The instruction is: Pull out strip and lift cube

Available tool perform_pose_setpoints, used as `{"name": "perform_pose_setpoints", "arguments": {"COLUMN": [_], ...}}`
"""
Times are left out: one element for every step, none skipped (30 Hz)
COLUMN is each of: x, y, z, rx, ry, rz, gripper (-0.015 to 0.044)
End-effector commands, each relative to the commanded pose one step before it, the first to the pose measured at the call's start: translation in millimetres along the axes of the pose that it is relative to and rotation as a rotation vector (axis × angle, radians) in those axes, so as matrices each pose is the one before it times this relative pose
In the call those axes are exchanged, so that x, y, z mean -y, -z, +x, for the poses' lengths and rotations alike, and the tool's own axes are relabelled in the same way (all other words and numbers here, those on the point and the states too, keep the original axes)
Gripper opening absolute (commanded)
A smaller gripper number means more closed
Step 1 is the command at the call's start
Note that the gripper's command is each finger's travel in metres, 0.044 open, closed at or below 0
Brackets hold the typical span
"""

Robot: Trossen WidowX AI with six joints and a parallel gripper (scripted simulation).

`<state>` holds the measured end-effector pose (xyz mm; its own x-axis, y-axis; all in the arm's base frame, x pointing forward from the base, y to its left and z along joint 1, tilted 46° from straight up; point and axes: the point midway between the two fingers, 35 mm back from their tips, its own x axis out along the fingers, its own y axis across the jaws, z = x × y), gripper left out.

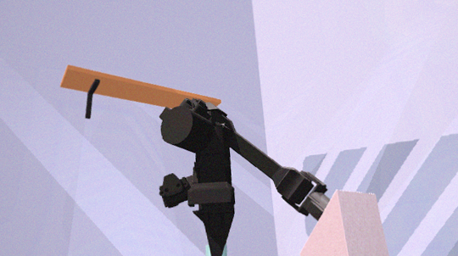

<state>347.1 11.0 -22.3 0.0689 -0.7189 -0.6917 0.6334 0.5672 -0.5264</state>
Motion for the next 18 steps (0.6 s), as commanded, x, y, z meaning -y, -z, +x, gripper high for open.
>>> {"name": "perform_pose_setpoints", "arguments": {"x": [7.87, 2.43, 2.45, 2.48, 2.5, 2.53, 2.55, 2.57, 2.09, 1.26, 0.42, -0.07, -0.2, -0.26, -0.22, -0.07, 0.08, 0.16], "y": [9.08, 2.58, 2.58, 2.59, 2.6, 2.61, 2.61, 2.62, 2.12, 1.27, 0.42, -0.02, -0.04, -0.05, -0.02, 0.04, 0.09, 0.1], "z": [-0.13, 0.14, 0.16, 0.18, 0.2, 0.22, 0.24, 0.26, 0.22, 0.14, 0.05, -0.94, -2.82, -4.72, -6.25, -6.42, -6.33, -4.83], "rx": [-0.0038, -0.00011, -0.0001, -0.0001, -0.0001, -0.00009, -0.00009, -0.00008, -0.00007, -0.00004, -0.00001, -0.00007, -0.00021, -0.00032, -0.00034, -0.00026, -0.00016, -0.00005], "ry": [-0.00357, 0.00014, 0.00014, 0.00015, 0.00016, 0.00016, 0.00017, 0.00018, 0.00015, 0.00009, 0.00003, -0.00011, -0.0003, -0.00042, -0.0004, -0.00023, -0.00005, 0.00008], "rz": [0.0051, -0.0002, -0.0002, -0.0002, -0.0002, -0.0002, -0.0002, -0.0002, -0.0001, -0.0001, 0.0, 0.0, 0.0, -0.0001, -0.0001, 0.0, 0.0, 0.0], "gripper": [0.0, 0.0, 0.0, 0.0, 0.0, 0.0, 0.0, 0.0, 0.0, 0.0, 0.0, 0.0, 0.0, 0.0, 0.0, 0.0, 0.0, 0.0]}}
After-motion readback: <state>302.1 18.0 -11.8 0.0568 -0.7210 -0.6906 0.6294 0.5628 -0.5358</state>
